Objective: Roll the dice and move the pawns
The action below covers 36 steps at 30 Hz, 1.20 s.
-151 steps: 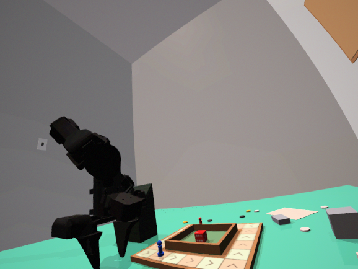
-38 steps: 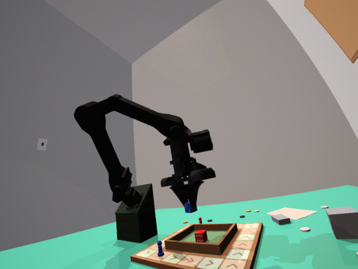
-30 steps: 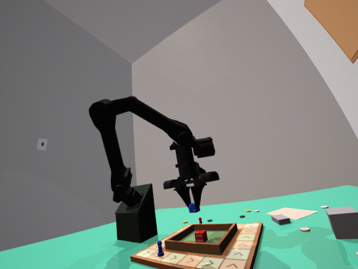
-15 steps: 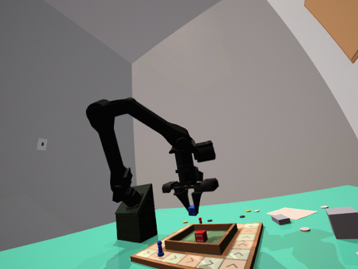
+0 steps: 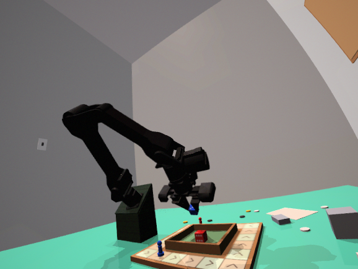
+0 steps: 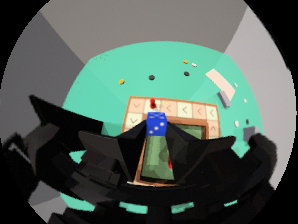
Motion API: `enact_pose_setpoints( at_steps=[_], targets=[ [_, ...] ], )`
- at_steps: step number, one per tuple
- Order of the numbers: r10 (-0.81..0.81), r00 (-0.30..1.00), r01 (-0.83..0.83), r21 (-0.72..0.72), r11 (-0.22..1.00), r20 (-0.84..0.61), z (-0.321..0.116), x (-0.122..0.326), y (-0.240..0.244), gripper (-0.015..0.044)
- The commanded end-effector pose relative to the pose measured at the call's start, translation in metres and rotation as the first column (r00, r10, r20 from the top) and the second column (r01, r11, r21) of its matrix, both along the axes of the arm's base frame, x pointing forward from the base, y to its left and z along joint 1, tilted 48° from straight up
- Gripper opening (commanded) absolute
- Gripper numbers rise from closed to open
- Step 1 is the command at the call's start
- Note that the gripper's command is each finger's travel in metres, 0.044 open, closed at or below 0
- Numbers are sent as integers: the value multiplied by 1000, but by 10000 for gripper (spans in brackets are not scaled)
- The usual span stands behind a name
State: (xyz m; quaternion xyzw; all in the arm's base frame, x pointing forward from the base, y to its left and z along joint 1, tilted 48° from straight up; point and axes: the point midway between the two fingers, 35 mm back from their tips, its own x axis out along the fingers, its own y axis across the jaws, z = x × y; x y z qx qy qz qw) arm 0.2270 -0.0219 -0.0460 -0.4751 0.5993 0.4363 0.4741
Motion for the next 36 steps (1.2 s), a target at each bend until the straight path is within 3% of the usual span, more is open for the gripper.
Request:
enact_pose_setpoints(
  at_steps=[1, 7, 12, 32, 36],
  targets=[
    [18, 998, -25, 112, 993, 63, 1, 0, 0, 0],
    [28, 993, -47, 173, 984, 112, 3, 1, 0, 0],
    [28, 993, -47, 173, 984, 113, 42, 15, 1, 0],
    [24, 994, -42, 167, 985, 111, 40, 12, 0, 0],
    [24, 994, -42, 167, 985, 111, 40, 12, 0, 105]
  ],
)
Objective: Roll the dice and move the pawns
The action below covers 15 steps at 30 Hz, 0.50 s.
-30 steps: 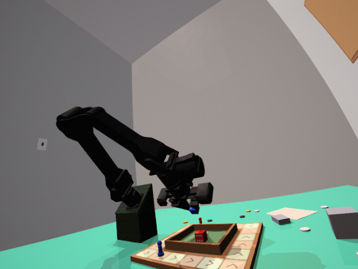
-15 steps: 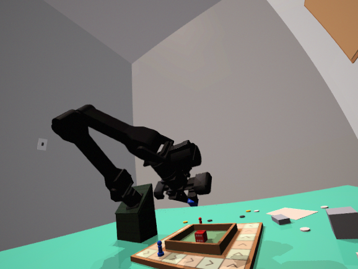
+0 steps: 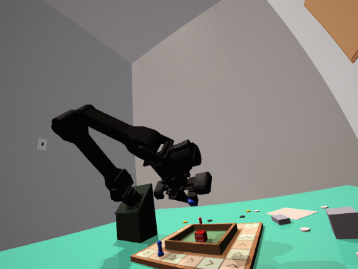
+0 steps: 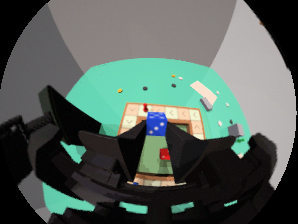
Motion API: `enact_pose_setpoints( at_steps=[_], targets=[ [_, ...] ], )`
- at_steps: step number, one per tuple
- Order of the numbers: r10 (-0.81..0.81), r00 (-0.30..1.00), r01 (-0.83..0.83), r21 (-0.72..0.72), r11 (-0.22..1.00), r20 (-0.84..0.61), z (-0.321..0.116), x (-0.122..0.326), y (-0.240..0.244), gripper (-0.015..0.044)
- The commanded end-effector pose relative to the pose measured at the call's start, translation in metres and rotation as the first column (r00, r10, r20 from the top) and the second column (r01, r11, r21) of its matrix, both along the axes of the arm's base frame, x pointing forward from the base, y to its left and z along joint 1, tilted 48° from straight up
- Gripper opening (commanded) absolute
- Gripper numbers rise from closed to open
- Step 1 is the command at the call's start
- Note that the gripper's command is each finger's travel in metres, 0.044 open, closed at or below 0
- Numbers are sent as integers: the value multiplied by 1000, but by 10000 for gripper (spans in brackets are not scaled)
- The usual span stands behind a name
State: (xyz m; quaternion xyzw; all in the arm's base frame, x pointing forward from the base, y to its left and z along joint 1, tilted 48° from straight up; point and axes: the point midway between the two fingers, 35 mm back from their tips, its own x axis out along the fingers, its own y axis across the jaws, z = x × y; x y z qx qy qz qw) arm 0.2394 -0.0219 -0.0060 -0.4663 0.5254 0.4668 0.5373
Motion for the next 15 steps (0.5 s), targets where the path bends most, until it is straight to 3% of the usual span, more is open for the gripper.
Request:
enact_pose_setpoints(
  at_steps=[1, 12, 15],
  targets=[
    [0, 1000, 0, 0, 1000, -1, 0, 0, 0, 131],
    [5, 1000, -5, 8, 1000, 2, 27, 4, 30, 420],
    [-3, 1000, 2, -30, 1000, -17, 24, 6, 28, 440]
  ],
)
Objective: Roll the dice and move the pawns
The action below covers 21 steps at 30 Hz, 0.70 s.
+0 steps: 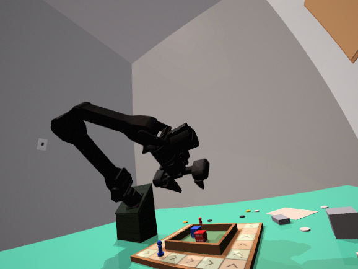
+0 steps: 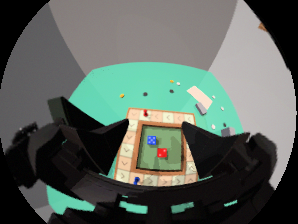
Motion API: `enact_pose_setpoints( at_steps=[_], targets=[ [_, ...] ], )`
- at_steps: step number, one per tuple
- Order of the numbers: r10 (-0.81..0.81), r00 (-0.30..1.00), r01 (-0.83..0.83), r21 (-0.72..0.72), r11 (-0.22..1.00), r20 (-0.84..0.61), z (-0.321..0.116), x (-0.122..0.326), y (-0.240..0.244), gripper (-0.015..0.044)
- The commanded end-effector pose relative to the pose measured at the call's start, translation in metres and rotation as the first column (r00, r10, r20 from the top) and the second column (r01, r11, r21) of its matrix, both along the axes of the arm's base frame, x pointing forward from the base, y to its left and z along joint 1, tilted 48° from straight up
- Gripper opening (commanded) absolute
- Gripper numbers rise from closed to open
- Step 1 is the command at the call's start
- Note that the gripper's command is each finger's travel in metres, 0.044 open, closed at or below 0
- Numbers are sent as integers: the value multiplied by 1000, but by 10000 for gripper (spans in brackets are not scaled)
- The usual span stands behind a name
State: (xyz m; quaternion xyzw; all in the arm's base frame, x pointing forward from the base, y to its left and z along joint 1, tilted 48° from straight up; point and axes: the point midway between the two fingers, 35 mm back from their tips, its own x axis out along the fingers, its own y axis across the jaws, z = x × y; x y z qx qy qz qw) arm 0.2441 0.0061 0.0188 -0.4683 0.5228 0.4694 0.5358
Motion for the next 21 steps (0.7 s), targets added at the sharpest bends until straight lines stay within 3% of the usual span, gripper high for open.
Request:
enact_pose_setpoints(
  at_steps=[1, 6, 12, 15, 17, 21],
  targets=[
    [-20, 999, 17, -80, 997, -37, -3, 5, -3, 440],
    [-63, 992, 16, -394, 919, -107, -20, 28, -16, 440],
    [-39, 996, -28, -708, 705, -79, -35, 62, -18, 440],
    [-29, 997, -33, -737, 675, -71, -37, 66, -17, 440],
    [-40, 996, -28, -675, 737, -86, -35, 59, -16, 440],
    [-189, 981, 170, -682, 711, 48, -47, 50, -7, 335]
  ],
)
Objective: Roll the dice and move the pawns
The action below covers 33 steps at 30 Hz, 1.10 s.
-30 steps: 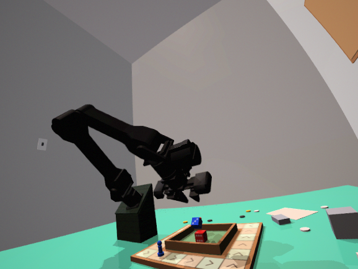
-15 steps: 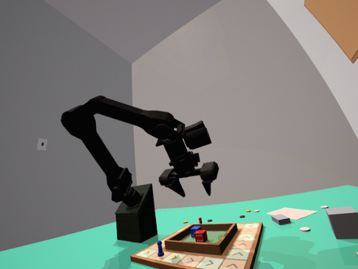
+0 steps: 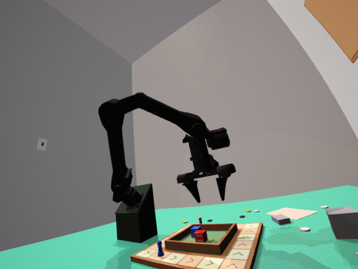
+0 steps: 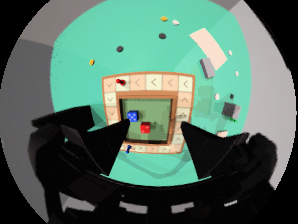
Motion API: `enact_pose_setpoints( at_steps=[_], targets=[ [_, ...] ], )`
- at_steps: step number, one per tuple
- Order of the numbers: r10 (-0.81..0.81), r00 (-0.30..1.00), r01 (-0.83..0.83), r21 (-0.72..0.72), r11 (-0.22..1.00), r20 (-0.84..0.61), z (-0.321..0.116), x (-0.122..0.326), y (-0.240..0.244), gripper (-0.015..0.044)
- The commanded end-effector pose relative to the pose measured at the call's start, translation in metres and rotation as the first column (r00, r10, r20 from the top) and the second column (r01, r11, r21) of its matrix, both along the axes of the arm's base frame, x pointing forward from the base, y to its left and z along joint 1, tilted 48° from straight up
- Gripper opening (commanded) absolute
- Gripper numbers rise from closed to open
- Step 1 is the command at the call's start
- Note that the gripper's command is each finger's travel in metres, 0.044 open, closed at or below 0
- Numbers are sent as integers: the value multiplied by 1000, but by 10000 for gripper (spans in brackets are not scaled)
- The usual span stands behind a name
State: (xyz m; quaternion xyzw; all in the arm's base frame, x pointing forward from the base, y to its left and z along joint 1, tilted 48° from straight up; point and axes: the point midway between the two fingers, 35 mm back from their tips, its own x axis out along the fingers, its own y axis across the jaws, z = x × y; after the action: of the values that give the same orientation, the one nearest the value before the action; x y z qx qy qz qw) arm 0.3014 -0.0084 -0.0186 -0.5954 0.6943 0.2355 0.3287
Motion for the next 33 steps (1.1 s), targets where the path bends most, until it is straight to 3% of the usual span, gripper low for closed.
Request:
enact_pose_setpoints(
  at_steps=[1, 5, 13, 16, 19, 33],
  targets=[
    [-147, 981, 150, -6, 989, 129, -15, -10, 10, 309],
    [-360, 868, 379, 12, 925, 341, -34, -26, 22, 204],
    [-615, 394, 715, 192, 672, 683, -67, -61, 38, 200],
    [-634, 180, 772, 291, 565, 752, -78, -75, 42, 200],
    [-629, 56, 788, 353, 504, 775, -82, -82, 43, 200],
    [-628, 42, 790, 360, 497, 777, -83, -82, 44, 200]
  ],
)
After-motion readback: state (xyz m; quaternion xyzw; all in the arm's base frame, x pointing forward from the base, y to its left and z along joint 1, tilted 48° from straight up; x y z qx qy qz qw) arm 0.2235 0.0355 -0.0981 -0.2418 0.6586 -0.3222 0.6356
